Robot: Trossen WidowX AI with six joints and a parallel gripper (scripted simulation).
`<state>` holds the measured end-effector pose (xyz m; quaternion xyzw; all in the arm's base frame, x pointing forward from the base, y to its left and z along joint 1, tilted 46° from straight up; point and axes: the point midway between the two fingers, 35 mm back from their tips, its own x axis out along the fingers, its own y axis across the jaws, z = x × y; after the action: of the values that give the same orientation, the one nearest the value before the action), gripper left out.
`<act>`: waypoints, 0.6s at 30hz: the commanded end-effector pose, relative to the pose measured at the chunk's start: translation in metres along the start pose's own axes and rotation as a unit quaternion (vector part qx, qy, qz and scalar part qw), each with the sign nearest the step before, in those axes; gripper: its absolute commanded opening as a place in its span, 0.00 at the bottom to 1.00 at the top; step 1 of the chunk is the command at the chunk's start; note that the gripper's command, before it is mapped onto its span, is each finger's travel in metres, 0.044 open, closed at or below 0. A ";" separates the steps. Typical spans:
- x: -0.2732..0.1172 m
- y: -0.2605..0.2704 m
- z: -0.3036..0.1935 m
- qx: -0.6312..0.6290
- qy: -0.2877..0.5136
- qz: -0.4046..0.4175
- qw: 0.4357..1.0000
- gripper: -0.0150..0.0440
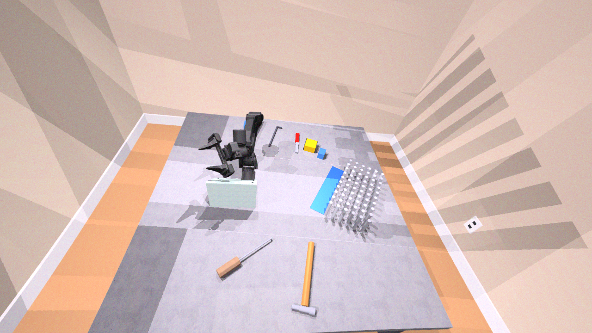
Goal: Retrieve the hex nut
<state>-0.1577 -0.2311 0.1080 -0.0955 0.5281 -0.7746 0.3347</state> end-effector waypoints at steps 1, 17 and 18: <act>0.000 0.001 0.002 0.001 -0.004 0.003 1.000 0.98; -0.102 0.117 0.178 0.086 -0.284 0.329 0.897 1.00; -0.114 0.124 0.186 0.087 -0.294 0.352 0.884 1.00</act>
<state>0.0225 -0.3243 0.1028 -0.1137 0.3649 -0.6390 0.6675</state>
